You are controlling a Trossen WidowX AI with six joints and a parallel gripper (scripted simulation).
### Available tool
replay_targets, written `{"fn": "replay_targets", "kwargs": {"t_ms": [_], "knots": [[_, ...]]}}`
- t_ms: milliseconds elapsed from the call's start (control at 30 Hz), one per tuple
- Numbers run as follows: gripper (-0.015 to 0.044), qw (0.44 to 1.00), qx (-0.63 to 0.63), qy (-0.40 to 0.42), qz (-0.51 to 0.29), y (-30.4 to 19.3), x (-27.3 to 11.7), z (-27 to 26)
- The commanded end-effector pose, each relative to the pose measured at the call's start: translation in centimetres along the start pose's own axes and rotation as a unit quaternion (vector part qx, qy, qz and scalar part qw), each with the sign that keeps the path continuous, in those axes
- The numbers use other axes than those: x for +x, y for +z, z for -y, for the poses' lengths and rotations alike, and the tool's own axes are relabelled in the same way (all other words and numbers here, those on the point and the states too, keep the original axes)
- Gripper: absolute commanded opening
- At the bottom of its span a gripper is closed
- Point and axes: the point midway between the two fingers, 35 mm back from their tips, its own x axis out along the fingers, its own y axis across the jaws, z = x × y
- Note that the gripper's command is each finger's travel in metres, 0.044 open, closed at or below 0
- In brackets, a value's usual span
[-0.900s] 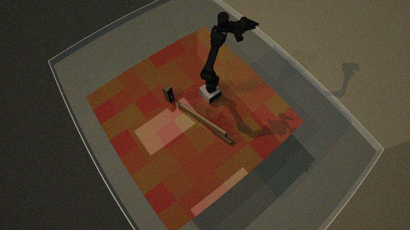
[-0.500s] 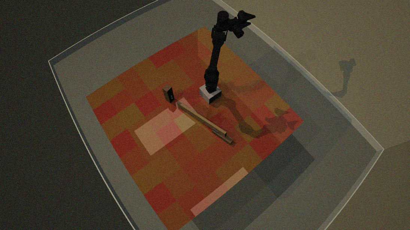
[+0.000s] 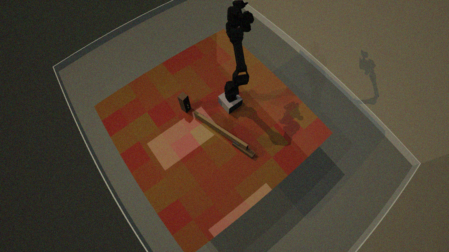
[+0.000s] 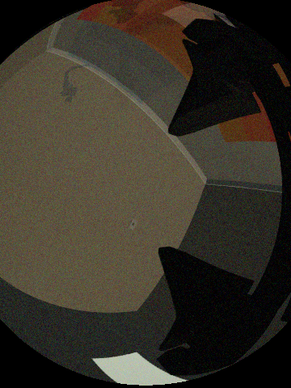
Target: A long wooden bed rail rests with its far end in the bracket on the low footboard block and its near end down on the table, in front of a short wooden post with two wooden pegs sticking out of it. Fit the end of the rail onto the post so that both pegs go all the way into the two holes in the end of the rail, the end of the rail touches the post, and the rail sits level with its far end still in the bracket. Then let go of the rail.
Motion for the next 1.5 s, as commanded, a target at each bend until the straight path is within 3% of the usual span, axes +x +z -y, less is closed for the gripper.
{"fn": "replay_targets", "kwargs": {"t_ms": [0, 133, 300, 700, 1033, 1400, 1467], "knots": [[0.044, 0.993, -0.093, 0.018, -0.076, -4.6, -0.4, -0.1], [0.044, 0.962, -0.211, 0.058, -0.165, -10.5, -2.0, -0.1], [0.044, 0.881, -0.363, 0.138, -0.271, -18.0, -6.0, 0.5], [0.044, 0.573, -0.611, 0.378, -0.393, -29.6, -20.0, 5.3], [0.044, 0.246, -0.678, 0.585, -0.371, -33.0, -33.5, 12.4], [0.044, -0.133, -0.604, 0.751, -0.232, -30.2, -45.9, 23.6], [0.044, -0.151, -0.576, 0.774, -0.216, -29.5, -48.5, 24.2]]}}
